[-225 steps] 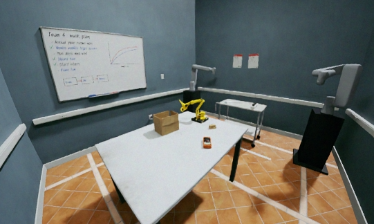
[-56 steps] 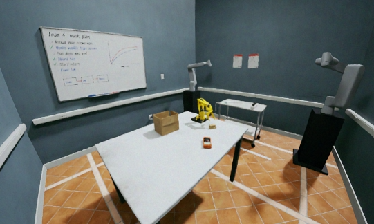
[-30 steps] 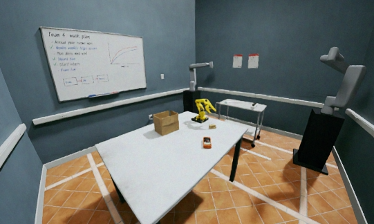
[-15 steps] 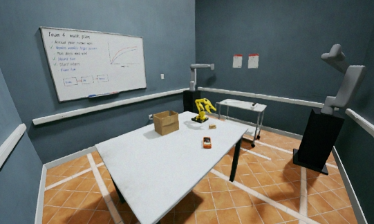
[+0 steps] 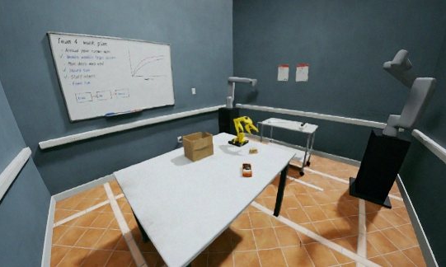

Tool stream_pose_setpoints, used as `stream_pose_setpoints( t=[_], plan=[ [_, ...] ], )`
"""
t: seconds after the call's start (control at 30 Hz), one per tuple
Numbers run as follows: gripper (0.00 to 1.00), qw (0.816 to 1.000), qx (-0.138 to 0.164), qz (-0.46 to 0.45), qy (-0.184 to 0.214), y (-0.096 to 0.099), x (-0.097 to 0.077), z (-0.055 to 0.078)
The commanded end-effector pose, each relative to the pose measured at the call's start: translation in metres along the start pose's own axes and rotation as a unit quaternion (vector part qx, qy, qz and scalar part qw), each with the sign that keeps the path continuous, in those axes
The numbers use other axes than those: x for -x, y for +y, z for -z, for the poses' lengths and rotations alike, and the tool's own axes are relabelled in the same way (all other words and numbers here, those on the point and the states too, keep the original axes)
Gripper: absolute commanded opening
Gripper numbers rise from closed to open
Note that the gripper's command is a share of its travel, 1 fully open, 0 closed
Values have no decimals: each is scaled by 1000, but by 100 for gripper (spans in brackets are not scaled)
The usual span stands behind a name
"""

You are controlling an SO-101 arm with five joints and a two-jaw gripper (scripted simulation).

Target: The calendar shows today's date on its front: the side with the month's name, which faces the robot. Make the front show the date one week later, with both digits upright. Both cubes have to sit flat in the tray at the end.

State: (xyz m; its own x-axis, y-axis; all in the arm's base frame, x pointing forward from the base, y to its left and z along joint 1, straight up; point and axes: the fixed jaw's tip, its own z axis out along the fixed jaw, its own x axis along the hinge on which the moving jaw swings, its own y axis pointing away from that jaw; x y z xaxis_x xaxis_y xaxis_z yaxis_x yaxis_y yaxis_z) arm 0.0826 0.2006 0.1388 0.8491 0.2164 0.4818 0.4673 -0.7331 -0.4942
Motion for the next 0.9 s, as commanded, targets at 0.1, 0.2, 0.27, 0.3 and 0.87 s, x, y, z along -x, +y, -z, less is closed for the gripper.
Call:
stream_pose_setpoints(
  t=[0.1,0.2,0.27,0.3,0.87],
  plan=[
    [35,989,38,-142,-22,-1,-3,0],
    [35,985,43,-163,-24,-1,-3,0],
    [35,977,54,-204,-27,-1,-4,-1],
    [35,972,59,-225,-29,-1,-4,-1],
    [35,887,125,-443,-30,-2,-6,-5]
  ],
)
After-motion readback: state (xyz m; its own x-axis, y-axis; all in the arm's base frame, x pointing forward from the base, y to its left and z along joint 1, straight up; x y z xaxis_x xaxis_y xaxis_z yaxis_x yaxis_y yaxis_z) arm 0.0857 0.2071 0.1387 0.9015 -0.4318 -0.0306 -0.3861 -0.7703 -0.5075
